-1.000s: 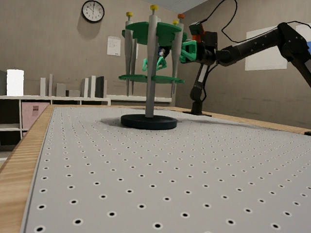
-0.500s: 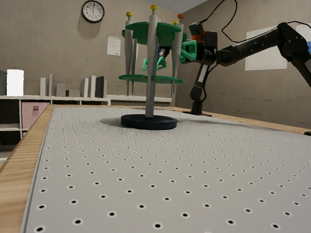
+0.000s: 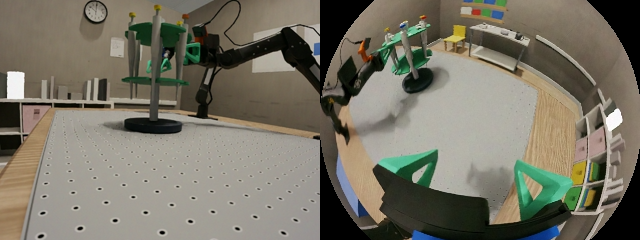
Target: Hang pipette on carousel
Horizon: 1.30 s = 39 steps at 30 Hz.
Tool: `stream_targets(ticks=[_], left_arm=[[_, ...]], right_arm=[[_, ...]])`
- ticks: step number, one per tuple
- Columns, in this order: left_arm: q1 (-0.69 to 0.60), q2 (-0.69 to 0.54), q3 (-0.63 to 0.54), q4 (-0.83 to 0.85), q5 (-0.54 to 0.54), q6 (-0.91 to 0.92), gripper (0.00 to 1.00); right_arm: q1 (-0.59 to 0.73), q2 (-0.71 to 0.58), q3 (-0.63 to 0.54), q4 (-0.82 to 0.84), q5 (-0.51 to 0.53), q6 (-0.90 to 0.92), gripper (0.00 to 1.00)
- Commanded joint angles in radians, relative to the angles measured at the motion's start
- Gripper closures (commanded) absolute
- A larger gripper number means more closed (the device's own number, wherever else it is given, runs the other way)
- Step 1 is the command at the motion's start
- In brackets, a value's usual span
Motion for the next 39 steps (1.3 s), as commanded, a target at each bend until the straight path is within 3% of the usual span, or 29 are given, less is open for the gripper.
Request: stream_targets(ticks=[1, 39], left_arm=[[-0.017, 0.037, 0.127, -0.033, -0.117, 0.018, 0.88], [0.002, 0.015, 0.162, -0.054, -0.132, 0.000, 0.88]], right_arm=[[-0.011, 0.010, 0.010, 0.009, -0.023, -0.011, 0.00], [-0.011, 0.010, 0.010, 0.009, -0.023, -0.011, 0.00]])
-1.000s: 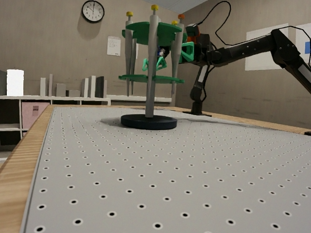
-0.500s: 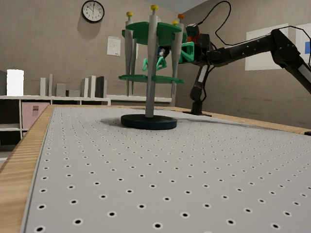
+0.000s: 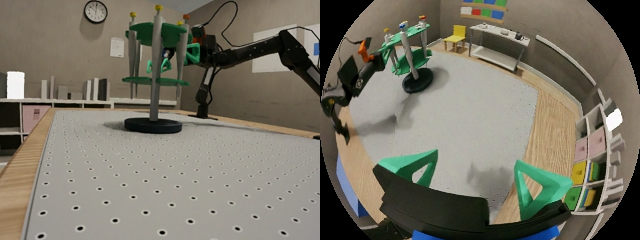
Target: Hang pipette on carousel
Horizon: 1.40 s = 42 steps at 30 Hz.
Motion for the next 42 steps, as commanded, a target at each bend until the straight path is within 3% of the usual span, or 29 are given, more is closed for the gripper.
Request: stream_targets(ticks=[1, 42], left_arm=[[0.015, -0.046, 0.048, 0.018, -0.027, 0.000, 0.88], [-0.001, -0.045, 0.036, 0.059, -0.032, -0.027, 0.88]], right_arm=[[-0.011, 0.010, 0.010, 0.009, -0.023, -0.011, 0.00], [-0.011, 0.010, 0.010, 0.009, -0.023, -0.011, 0.00]])
